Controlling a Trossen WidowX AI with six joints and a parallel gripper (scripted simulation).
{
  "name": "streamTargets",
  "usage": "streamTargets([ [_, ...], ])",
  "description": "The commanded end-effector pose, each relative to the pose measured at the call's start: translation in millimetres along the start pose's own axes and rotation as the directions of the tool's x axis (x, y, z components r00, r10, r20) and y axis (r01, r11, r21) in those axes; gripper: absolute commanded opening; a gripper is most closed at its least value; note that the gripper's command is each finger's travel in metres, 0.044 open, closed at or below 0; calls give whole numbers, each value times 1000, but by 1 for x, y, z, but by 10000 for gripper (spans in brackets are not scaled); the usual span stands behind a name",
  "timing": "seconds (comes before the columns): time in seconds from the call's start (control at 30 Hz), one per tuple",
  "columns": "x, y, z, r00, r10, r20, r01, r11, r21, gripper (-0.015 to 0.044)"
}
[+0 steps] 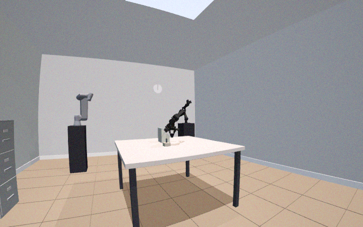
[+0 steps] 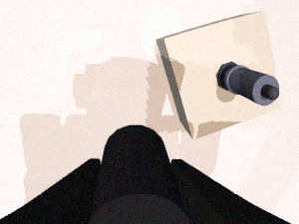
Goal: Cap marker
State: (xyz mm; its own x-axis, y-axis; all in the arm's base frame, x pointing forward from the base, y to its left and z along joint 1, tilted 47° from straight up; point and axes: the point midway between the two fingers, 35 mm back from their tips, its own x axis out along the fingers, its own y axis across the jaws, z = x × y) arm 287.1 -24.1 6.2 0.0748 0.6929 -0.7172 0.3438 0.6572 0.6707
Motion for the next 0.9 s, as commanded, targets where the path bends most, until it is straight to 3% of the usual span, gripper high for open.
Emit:
streamTargets([
  [0.0,-3,-15,9,1000,-3,-4,3,1000,-2,0],
  [0.87,-12,-71,31,1000,25,-11,-25,1000,-8,0],
])
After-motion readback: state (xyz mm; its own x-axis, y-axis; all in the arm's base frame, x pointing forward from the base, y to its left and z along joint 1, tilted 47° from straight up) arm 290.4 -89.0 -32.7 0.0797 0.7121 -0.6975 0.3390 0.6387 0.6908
